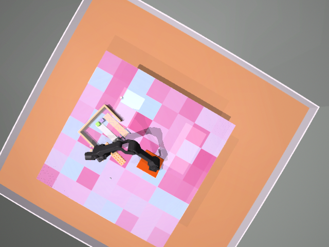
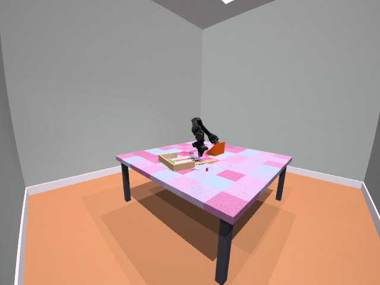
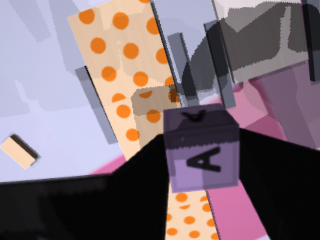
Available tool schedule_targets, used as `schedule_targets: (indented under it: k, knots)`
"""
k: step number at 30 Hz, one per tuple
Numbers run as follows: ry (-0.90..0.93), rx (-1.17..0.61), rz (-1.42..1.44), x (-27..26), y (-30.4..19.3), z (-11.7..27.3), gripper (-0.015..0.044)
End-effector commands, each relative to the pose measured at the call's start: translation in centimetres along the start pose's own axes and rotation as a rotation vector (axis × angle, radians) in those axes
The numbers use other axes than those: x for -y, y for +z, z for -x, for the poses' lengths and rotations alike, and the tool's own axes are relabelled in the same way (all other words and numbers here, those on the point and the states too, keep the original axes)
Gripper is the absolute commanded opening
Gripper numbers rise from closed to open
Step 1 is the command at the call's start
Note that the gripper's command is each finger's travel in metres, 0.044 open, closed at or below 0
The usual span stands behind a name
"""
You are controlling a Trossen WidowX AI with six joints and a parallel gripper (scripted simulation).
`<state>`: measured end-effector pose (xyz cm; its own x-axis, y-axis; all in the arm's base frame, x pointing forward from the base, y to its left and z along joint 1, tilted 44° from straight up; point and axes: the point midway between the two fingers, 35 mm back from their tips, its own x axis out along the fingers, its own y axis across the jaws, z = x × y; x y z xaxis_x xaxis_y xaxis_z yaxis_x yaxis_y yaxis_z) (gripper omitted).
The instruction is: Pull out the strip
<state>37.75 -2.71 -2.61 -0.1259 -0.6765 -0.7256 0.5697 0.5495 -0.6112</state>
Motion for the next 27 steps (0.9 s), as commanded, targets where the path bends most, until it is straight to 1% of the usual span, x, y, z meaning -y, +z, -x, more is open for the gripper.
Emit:
schedule_targets:
  k: [1, 21, 23, 27]
  knots:
    - [0.004, -0.002, -0.004, 0.6, -1.1, 0.1, 0.0000]
    - [0.002, -0.004, -0.001, 4.1, -6.2, -0.2, 0.0000]
    - [0.002, -0.005, -0.001, 4.1, -6.2, 0.2, 0.0000]
    - [0.003, -0.005, -0.001, 4.1, -6.2, 2.6, 0.0000]
